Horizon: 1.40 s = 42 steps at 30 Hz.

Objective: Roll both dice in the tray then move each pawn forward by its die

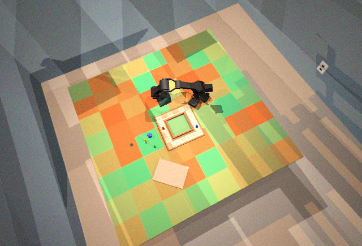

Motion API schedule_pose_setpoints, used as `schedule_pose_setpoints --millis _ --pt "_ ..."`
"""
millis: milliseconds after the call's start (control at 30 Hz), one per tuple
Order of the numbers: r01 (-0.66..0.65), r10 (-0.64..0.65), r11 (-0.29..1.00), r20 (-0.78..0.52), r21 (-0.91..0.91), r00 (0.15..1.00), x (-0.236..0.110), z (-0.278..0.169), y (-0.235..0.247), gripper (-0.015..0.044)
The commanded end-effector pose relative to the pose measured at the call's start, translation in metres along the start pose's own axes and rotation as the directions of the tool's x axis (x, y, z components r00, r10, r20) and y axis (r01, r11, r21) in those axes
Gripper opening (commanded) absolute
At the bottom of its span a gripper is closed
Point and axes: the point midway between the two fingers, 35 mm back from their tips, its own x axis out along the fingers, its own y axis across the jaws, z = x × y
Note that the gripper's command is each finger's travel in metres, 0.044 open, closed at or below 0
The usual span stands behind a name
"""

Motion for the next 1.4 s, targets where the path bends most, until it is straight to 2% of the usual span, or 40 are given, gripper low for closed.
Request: schedule_pose_setpoints --millis 0,133,233,867,1067,1367 --pt "0.003 -0.003 1.0 0.002 -0.004 1.0 0.001 0.0 0.0 0.0097" --pt "0.003 -0.003 1.0 0.002 -0.004 1.0 0.001 0.0 0.0 0.0071" --pt "0.003 -0.003 1.0 0.002 -0.004 1.0 -0.003 0.001 0.0 0.0" --pt "0.0 0.0 1.0 0.002 -0.006 1.0 -0.118 0.003 0.007 0.0" --pt "-0.002 0.002 1.0 0.003 -0.021 1.0 -0.122 0.003 0.003 0.0" --pt "-0.015 0.019 0.976 0.015 -0.218 1.0 -0.123 0.015 -0.047 0.0"
